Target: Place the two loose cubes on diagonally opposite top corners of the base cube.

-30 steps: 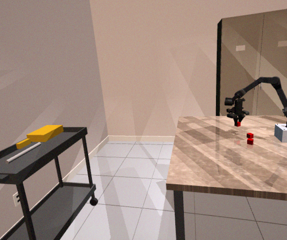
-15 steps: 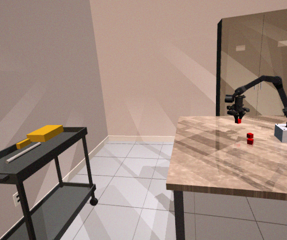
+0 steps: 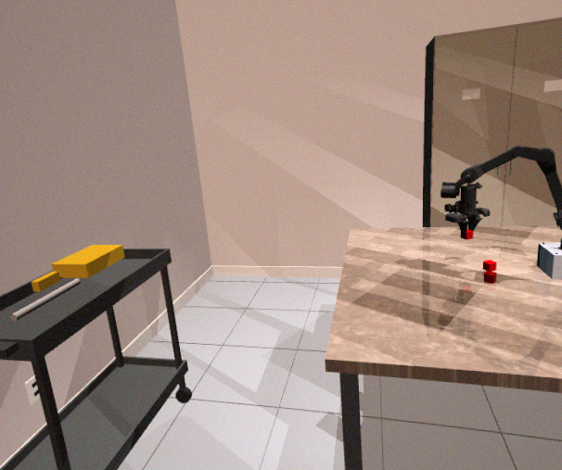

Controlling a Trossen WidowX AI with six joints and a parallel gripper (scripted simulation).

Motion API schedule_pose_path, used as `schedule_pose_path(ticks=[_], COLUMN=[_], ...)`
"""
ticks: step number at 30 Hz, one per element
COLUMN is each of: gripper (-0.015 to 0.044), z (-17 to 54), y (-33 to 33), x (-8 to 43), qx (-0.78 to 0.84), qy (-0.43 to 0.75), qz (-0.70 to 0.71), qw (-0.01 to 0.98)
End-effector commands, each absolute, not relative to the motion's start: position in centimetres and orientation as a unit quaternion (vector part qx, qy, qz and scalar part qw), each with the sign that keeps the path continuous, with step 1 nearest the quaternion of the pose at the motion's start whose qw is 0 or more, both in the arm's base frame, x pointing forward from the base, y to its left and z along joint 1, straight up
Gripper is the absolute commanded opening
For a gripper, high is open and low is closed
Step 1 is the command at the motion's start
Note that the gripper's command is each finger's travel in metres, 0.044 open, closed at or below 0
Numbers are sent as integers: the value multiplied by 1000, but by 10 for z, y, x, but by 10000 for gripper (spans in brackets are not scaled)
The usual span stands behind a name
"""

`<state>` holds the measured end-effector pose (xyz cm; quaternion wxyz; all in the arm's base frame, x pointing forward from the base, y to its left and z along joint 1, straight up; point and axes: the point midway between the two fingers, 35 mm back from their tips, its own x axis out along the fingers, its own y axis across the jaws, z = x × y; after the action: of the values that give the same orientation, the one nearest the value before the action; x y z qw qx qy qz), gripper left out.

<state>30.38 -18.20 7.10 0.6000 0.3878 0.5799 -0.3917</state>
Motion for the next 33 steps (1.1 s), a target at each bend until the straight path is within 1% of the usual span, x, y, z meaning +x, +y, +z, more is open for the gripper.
schedule_pose_path(ticks=[1,33], gripper=[105,105], z=[69,44], y=[-171,-71], x=[308,321], qx=[393,446], qy=[576,541], qz=[-395,-440], qw=[598,561])
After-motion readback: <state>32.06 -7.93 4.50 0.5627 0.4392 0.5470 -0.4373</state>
